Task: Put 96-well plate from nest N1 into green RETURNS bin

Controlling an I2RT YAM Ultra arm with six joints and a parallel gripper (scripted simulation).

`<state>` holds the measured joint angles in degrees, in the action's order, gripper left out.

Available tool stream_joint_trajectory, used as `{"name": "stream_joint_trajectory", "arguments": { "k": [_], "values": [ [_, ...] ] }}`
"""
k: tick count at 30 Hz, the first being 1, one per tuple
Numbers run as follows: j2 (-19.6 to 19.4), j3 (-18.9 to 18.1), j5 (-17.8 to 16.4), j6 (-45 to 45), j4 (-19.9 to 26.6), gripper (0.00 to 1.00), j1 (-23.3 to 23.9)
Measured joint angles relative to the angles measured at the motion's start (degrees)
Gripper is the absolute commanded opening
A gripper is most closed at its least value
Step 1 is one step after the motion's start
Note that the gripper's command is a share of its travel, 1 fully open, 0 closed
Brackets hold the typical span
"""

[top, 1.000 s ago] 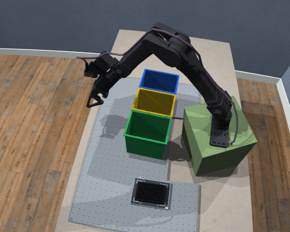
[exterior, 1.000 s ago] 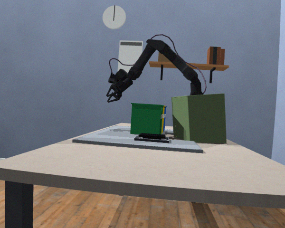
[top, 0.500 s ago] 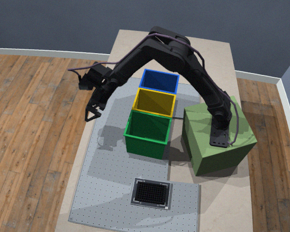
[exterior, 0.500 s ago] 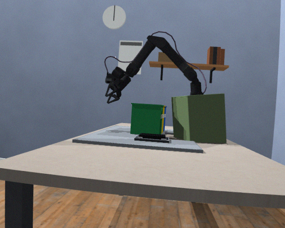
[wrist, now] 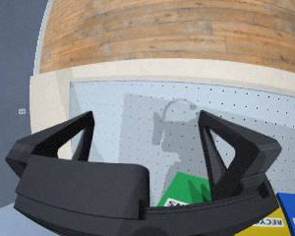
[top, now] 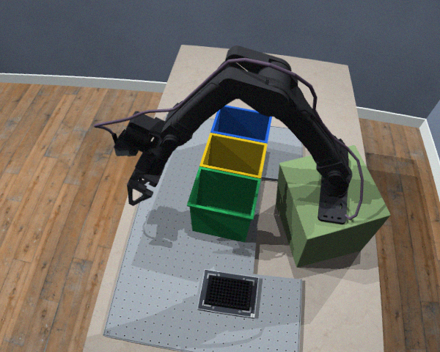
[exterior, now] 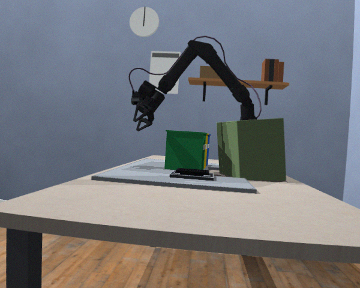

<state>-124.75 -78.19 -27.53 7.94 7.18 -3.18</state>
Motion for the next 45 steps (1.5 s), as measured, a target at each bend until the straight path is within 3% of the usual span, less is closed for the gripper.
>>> {"name": "stream_joint_trajectory", "arguments": {
  "k": [25, 45],
  "values": [
    [4.13, 1.49, 8.0, 9.86, 11.61, 1.0, -12.37],
    [9.42, 6.03, 15.02, 19.1, 18.51, 1.0, -24.06]
  ]
}}
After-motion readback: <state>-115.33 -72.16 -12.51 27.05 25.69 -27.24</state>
